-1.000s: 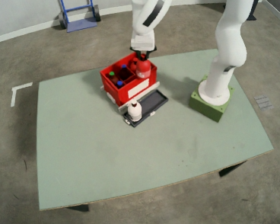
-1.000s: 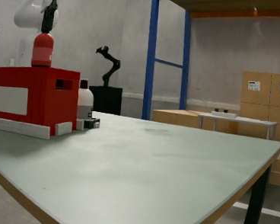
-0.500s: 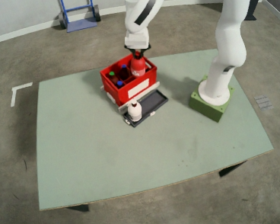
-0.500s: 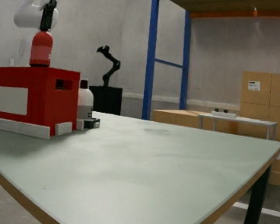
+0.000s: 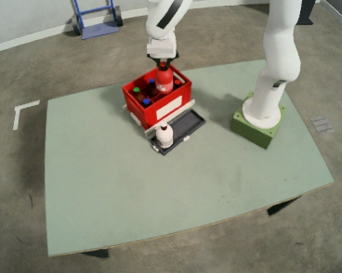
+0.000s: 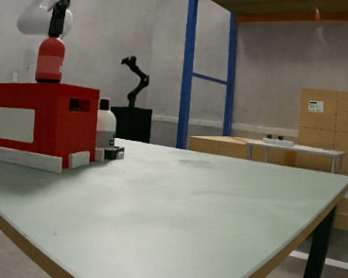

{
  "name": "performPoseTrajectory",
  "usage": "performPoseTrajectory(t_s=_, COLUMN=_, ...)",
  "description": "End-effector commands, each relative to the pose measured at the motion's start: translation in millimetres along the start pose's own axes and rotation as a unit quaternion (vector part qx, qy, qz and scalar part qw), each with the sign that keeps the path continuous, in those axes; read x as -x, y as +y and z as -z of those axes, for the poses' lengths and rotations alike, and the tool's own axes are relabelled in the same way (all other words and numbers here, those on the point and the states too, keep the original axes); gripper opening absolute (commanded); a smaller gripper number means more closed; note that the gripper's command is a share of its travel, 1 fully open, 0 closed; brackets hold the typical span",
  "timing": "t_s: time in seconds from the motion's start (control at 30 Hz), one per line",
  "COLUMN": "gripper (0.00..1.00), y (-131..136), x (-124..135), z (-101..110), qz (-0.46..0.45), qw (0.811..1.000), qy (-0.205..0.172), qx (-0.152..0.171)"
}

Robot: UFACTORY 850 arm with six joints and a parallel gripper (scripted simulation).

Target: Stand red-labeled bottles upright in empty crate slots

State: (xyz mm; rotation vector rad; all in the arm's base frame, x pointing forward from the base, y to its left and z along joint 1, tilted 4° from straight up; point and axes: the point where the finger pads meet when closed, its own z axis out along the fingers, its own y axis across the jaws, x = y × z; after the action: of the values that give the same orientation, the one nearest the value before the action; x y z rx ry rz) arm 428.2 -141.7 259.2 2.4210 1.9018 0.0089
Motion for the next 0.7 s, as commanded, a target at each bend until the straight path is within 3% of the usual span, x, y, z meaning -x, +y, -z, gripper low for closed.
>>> performPoseTrajectory(t_s=0.0, gripper=0.0, y=5.2, x=1.8, z=0.7, qz=0.0, qw=1.0, qy=0.0, qx=0.001)
performPoseTrajectory(t_s=0.67, gripper=0.0, y=12.0, x=4.5, z=0.8, qz=0.0, qw=1.0, qy=0.0, qx=0.001)
